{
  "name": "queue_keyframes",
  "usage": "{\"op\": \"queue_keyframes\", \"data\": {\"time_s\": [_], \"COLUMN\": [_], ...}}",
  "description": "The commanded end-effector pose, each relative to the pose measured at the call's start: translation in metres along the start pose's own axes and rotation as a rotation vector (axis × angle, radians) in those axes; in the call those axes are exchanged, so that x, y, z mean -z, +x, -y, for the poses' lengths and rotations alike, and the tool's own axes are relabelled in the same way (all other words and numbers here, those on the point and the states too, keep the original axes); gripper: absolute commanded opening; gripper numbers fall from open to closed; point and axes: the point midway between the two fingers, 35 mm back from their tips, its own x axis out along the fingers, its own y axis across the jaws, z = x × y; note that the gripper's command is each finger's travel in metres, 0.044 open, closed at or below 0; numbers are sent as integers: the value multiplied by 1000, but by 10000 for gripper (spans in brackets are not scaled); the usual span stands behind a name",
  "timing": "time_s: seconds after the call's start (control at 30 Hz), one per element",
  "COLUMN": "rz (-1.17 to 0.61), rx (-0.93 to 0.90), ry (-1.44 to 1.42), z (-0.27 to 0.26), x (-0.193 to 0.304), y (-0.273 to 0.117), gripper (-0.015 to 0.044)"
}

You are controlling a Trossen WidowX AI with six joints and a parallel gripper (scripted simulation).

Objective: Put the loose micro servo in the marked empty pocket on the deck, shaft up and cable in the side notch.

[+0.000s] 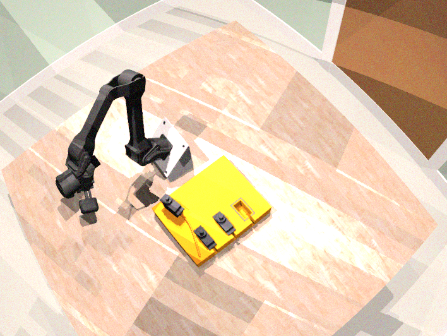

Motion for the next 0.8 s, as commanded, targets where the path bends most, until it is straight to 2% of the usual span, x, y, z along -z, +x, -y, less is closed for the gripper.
{"op": "queue_keyframes", "data": {"time_s": [0.0,0.37,0.77], "rz": [-59,-234,-363], "rx": [-41,-178,-311], "ry": [-69,-346,-693], "z": [-15,-66,-108], "x": [9,48,97], "y": [5,6,-14], "gripper": [440,440,440]}}
